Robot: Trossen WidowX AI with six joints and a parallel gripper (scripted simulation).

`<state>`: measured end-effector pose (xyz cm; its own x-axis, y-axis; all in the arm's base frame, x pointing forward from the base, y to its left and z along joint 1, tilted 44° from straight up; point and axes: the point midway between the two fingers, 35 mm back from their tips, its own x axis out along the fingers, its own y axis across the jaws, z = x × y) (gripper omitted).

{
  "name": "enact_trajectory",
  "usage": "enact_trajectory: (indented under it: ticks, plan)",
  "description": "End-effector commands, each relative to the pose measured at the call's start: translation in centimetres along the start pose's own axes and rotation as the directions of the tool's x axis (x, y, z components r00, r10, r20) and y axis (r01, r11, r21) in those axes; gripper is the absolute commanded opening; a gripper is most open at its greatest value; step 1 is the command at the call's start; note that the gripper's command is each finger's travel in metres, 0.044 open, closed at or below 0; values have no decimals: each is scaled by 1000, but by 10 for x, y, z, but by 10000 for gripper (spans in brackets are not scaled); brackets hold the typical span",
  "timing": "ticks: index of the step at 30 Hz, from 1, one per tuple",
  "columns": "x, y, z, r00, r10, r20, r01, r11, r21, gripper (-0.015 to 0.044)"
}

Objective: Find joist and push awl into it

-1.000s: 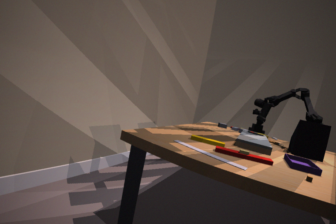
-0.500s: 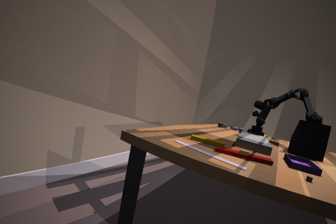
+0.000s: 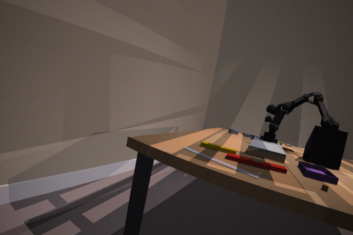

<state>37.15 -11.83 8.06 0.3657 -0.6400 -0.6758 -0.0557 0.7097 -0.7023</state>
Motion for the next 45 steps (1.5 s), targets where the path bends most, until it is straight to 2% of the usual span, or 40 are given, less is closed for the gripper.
enact_trajectory:
  ticks: [1,45]
  plan:
    - [0,17,-2,1000,5,-3,-5,1000,-8,0]
    - [-1,138,-3,1000,11,-3,-11,1000,-6,0]
